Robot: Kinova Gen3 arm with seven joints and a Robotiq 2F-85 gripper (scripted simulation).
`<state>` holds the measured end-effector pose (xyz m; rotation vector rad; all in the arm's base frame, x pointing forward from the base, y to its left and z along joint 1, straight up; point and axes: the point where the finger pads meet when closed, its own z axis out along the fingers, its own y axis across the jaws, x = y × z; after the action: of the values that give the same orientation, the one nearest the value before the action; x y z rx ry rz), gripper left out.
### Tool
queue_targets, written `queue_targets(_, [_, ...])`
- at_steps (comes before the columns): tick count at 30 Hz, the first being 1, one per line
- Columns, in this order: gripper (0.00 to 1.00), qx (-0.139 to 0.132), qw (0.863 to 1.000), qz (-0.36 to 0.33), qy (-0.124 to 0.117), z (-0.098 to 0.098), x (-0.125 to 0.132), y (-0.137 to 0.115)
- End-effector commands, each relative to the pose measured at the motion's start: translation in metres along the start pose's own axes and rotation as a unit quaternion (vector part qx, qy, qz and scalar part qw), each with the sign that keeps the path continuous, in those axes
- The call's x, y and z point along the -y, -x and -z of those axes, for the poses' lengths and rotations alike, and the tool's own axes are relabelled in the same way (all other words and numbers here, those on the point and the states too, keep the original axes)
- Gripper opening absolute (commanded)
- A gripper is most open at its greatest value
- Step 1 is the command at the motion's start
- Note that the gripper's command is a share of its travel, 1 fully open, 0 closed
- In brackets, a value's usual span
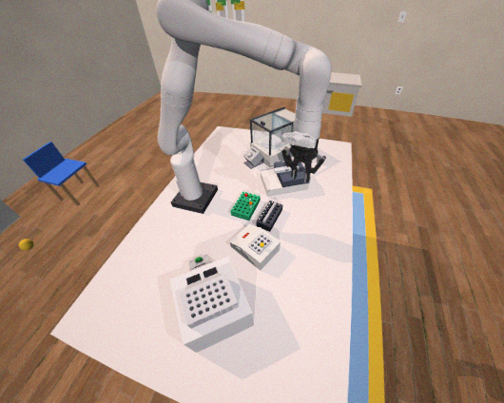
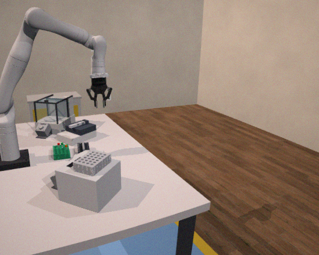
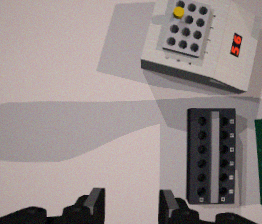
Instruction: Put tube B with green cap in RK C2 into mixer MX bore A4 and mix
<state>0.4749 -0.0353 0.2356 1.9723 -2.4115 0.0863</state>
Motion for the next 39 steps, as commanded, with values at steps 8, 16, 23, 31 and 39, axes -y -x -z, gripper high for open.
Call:
queue_targets(8, [0.42, 0.001, 0.999, -0.049, 0.001, 0.005, -0.014, -0.001])
queue_targets(16, [0.42, 0.002, 0.997, -0.078, 0.003, 0.008, -0.022, -0.001])
queue_targets(23, [0.42, 0.002, 0.994, -0.113, 0.004, 0.011, -0.033, -0.001])
queue_targets(31, [0.42, 0.003, 0.99, -0.143, 0.006, 0.013, -0.041, -0.002])
queue_targets(39, [0.42, 0.004, 0.981, -0.192, 0.008, 0.018, -0.058, -0.002])
